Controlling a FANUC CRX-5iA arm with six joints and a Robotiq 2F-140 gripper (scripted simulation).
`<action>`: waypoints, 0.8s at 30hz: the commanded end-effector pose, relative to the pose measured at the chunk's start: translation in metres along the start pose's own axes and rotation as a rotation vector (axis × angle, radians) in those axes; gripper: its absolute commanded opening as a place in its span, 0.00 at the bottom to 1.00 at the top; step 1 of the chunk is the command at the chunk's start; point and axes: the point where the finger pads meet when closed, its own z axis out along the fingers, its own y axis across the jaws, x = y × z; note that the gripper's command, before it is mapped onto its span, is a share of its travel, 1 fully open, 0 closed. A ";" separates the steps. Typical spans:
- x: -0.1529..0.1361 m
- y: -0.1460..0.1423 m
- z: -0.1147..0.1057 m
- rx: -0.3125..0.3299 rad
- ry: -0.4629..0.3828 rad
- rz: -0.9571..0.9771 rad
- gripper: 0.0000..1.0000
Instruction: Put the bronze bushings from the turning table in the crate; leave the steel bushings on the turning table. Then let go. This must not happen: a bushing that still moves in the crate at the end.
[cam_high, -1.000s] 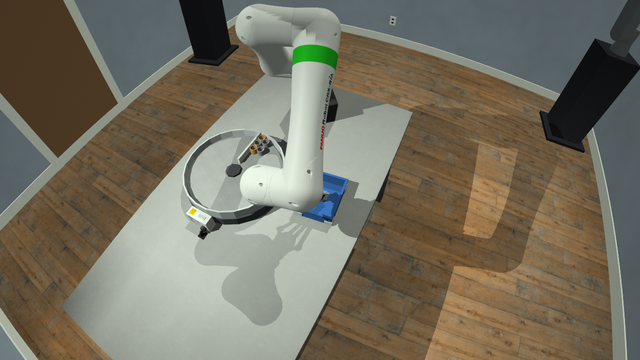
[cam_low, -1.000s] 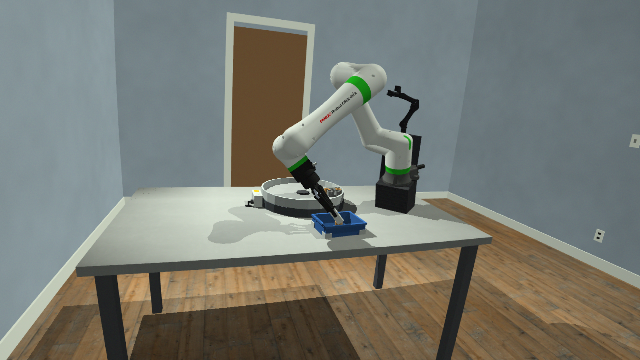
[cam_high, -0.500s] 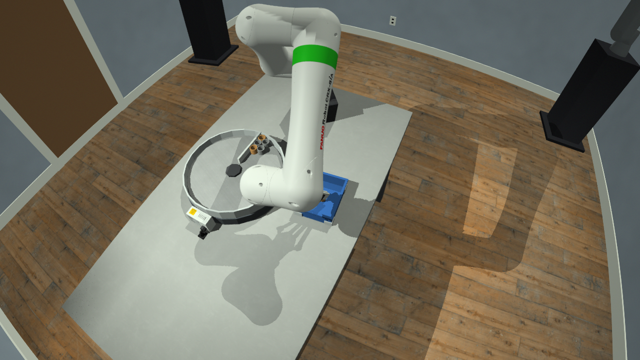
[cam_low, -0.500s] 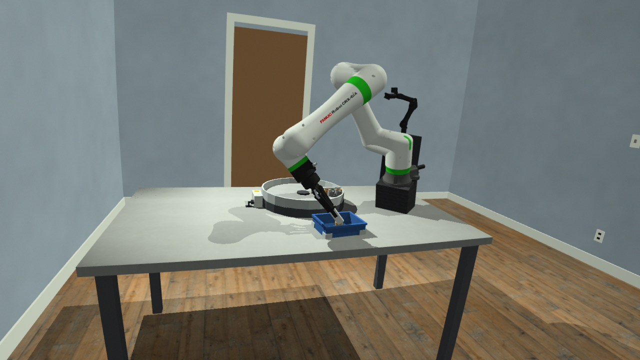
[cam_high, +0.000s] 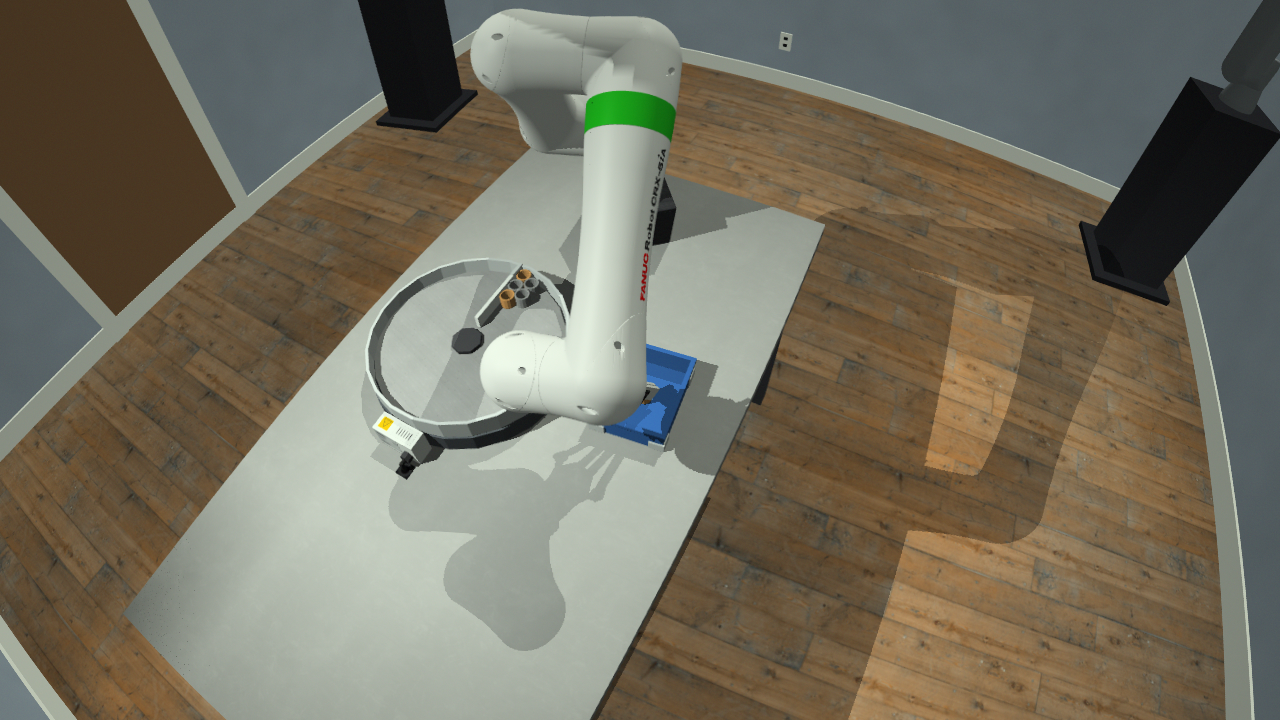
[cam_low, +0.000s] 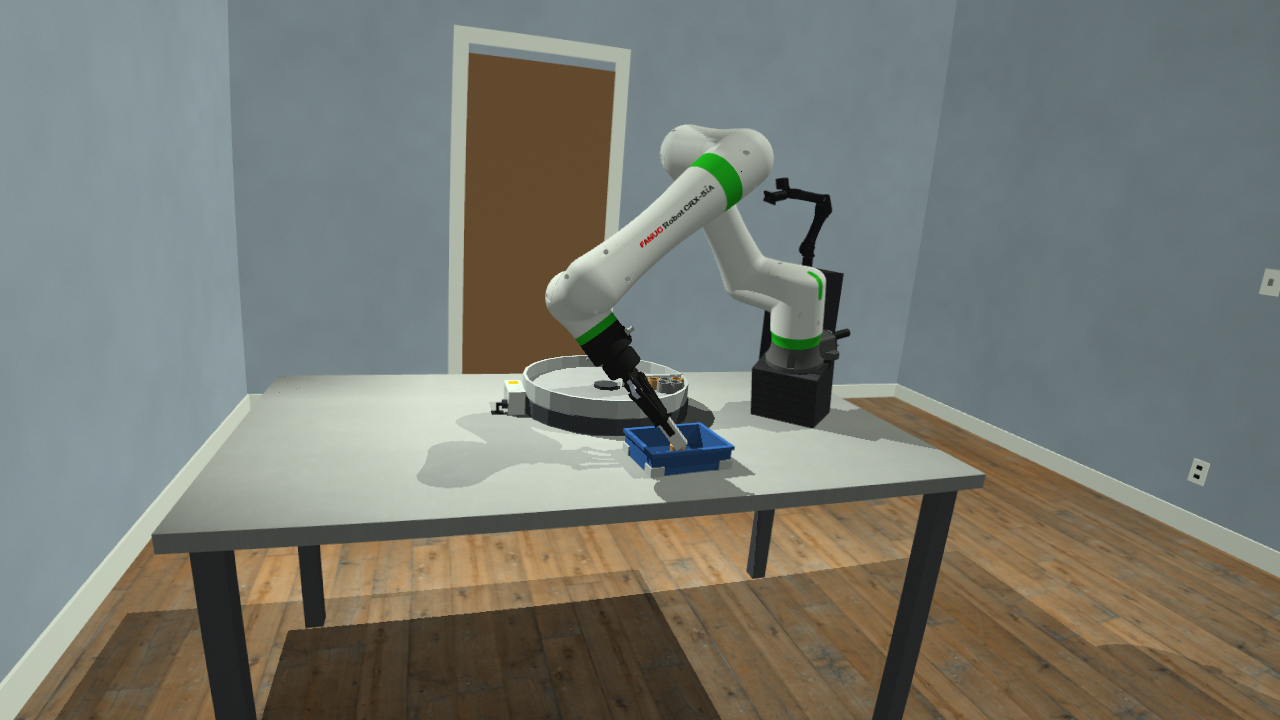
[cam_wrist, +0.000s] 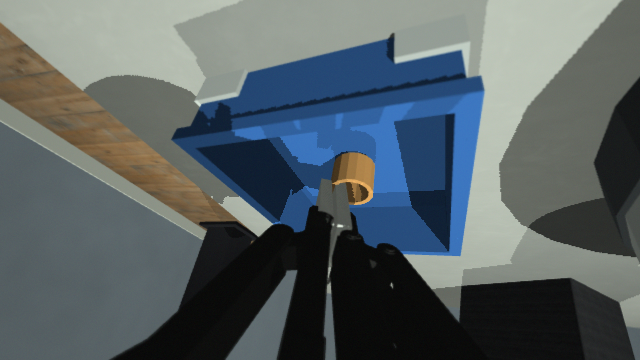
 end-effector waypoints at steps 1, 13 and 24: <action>0.001 0.000 0.000 0.000 0.000 0.000 0.00; 0.002 0.000 0.002 0.000 0.000 0.000 0.00; 0.002 0.000 0.003 0.000 0.000 0.000 0.00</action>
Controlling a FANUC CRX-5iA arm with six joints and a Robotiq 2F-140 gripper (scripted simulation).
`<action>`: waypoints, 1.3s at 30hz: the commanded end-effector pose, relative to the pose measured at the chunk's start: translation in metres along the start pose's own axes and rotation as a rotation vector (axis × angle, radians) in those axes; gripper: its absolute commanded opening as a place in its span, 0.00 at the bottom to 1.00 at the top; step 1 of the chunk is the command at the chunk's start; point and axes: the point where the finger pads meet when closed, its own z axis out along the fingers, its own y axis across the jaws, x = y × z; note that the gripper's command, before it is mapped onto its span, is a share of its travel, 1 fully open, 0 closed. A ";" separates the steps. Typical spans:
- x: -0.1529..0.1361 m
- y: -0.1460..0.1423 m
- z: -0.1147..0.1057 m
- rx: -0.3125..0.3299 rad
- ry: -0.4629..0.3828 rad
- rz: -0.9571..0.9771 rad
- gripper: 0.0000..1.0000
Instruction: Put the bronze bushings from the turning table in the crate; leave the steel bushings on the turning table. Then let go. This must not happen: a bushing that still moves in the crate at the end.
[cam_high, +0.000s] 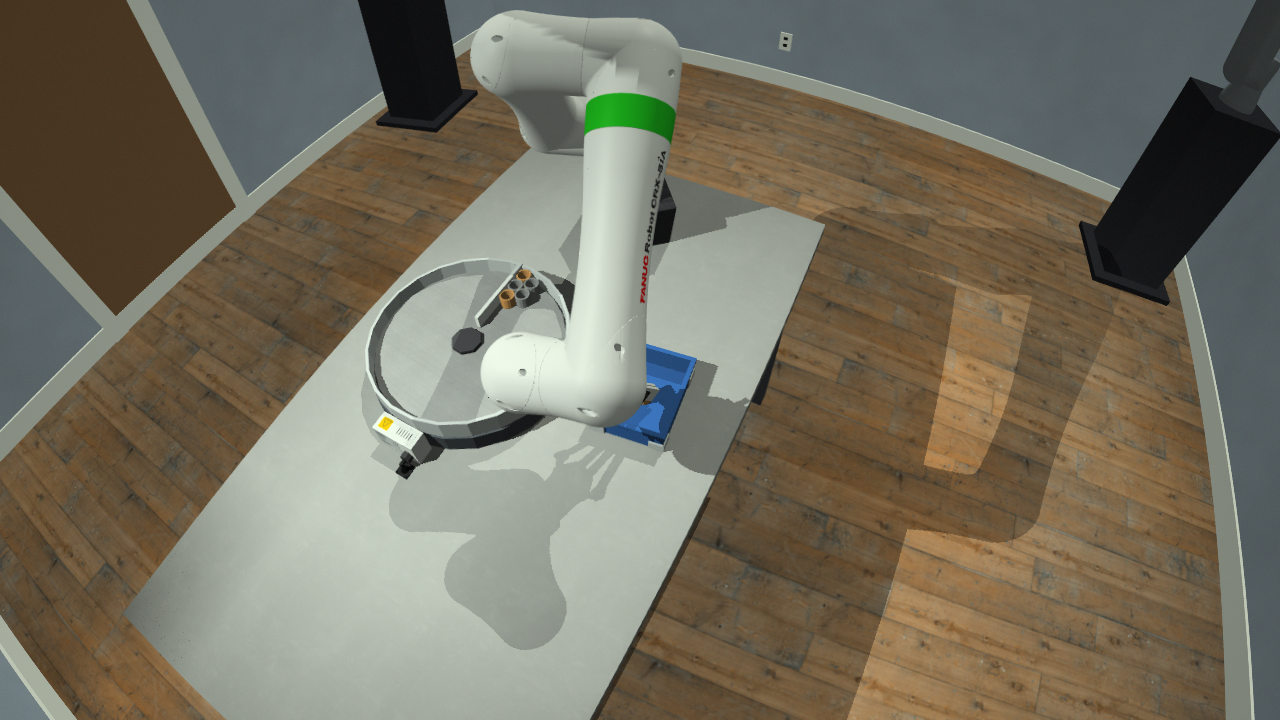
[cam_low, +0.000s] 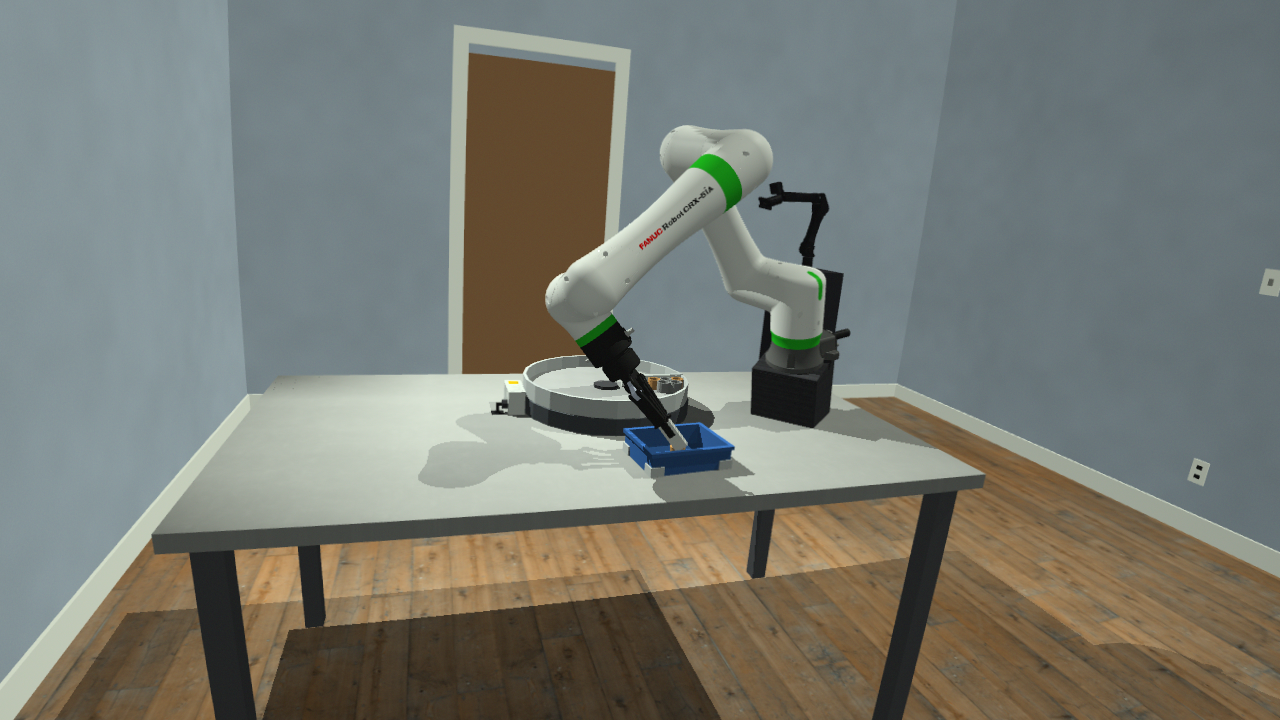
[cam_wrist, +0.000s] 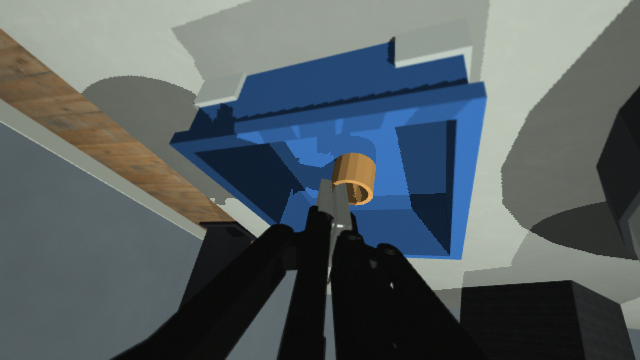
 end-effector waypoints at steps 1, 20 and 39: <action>0.000 0.000 0.000 0.000 0.001 0.000 0.00; 0.000 0.000 0.000 0.000 0.001 0.000 0.00; 0.000 0.000 0.000 0.000 0.001 0.000 0.07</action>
